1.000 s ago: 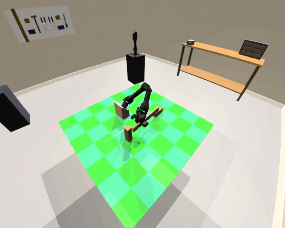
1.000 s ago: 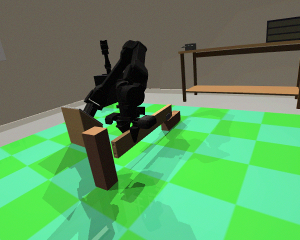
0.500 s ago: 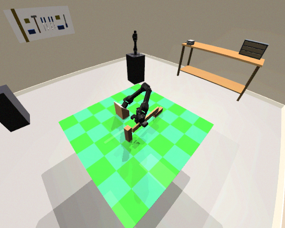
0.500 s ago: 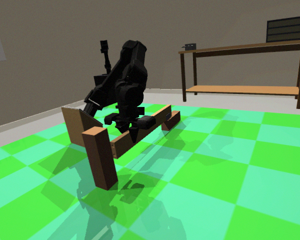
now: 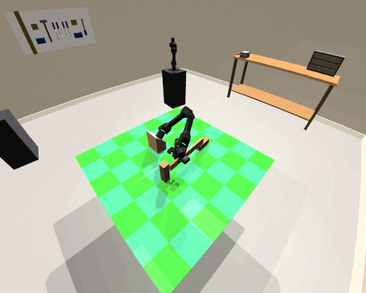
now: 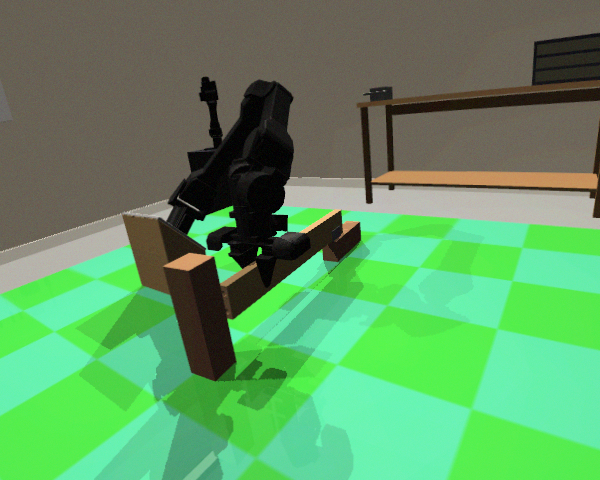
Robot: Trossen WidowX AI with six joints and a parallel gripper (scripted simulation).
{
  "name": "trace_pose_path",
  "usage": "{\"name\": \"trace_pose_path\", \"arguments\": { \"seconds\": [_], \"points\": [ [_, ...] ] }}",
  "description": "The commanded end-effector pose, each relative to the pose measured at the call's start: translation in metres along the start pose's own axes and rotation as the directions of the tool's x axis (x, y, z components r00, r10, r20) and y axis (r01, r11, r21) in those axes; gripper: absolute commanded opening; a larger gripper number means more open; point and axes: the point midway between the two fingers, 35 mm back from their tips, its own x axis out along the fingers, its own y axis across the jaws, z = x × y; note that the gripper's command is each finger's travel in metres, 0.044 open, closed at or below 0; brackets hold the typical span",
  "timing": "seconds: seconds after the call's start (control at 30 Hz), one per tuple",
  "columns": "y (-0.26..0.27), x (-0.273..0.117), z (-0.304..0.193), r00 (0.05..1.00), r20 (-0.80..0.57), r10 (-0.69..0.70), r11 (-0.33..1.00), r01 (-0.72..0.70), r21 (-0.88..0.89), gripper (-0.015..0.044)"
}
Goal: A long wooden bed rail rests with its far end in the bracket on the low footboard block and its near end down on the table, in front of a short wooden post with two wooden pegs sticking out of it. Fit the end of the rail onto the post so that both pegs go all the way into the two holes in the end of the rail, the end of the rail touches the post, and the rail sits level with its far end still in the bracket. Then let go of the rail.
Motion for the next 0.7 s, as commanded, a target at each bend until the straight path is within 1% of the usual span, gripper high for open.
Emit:
{"name": "trace_pose_path", "arguments": {
  "seconds": [0.0, 0.67],
  "points": [
    [-0.0004, -0.0023, -0.0027, 1.000, -0.003, -0.006, 1.000, 0.006, 0.000, 0.0000],
    [-0.0005, -0.0024, -0.0086, 1.000, -0.003, -0.006, 1.000, 0.006, 0.000, 0.0000]
  ]
}}
